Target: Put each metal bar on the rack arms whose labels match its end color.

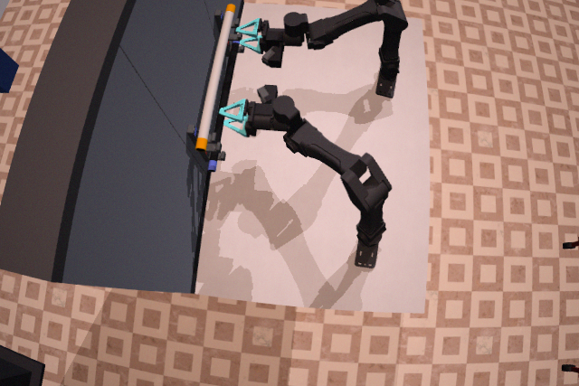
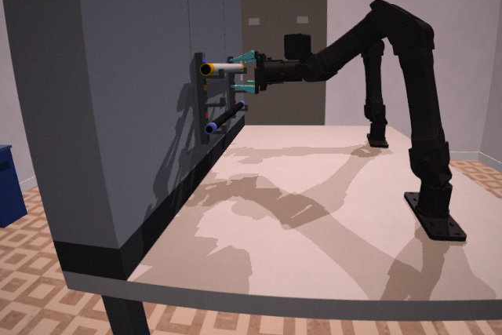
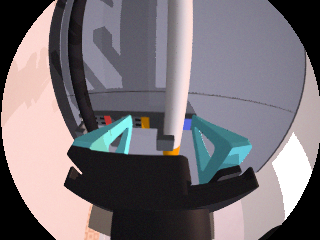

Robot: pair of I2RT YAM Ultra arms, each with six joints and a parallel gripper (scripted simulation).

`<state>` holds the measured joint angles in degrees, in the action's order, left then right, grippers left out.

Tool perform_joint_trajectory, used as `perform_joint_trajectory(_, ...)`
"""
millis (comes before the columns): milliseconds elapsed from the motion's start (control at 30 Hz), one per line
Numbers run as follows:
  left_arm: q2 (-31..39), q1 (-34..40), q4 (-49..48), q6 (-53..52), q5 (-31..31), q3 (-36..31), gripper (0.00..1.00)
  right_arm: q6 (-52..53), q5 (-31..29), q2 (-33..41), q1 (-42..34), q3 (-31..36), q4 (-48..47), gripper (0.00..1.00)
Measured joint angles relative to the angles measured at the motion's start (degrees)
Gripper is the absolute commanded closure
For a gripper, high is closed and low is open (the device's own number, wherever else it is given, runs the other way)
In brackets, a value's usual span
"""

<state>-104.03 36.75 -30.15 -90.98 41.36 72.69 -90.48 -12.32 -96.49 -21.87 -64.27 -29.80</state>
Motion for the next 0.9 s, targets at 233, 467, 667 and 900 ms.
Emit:
perform_joint_trajectory(233, -1.11, -0.61, 0.33, 0.00, -0.70, 1.38, 0.25, 0.00, 0.24, -1.49, 0.20, -1.57, 0.22, 0.26)
perform_joint_trajectory(467, -2.62, -1.44, 0.70, 0.00, -1.51, 3.34, 0.25, 0.00, 0.50, -3.43, 0.48, -3.85, 0.44, 0.26)
perform_joint_trajectory(667, -3.87, -2.14, 1.07, 0.00, -2.14, 4.90, 0.25, 0.00, 0.72, -4.98, 0.72, -5.62, 0.68, 0.26)
perform_joint_trajectory(900, -5.07, -2.67, 1.55, 0.00, -2.82, 6.60, 0.25, 0.00, 0.94, -6.54, 0.87, -7.54, 1.05, 0.26)
